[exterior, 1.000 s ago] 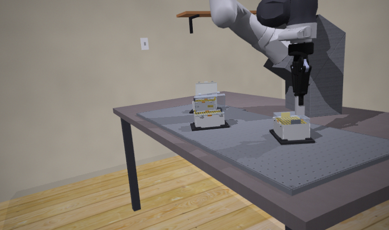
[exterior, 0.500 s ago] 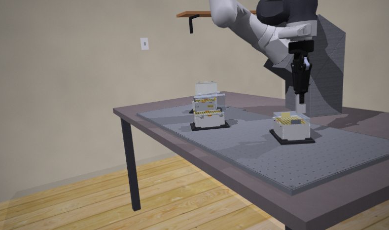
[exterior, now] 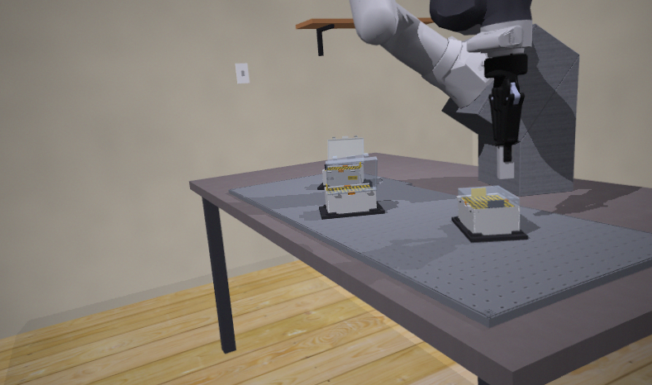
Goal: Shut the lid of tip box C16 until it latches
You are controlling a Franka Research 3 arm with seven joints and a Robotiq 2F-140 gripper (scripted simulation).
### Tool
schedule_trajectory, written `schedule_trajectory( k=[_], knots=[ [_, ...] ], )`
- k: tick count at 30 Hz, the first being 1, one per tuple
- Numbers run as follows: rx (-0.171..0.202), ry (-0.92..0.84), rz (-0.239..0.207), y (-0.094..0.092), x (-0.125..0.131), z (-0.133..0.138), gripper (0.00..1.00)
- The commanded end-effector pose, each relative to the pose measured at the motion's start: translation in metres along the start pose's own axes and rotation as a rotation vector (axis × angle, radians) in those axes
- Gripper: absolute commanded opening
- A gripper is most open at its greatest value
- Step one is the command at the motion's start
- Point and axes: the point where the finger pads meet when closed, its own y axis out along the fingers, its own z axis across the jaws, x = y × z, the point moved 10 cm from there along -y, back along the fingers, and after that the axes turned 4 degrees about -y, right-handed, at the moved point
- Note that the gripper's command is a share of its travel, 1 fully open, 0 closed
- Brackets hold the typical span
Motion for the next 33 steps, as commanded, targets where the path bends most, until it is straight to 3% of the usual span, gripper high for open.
schedule_trajectory(
  k=[1, 14, 33],
  knots=[
    [0.011, -0.002, 0.01, -0.004, -0.003, 0.002, 0.0],
    [0.011, -0.002, 0.01, -0.022, -0.003, 0.002, 0.0],
    [0.011, -0.002, 0.01, -0.022, -0.003, 0.002, 0.0]
  ],
)
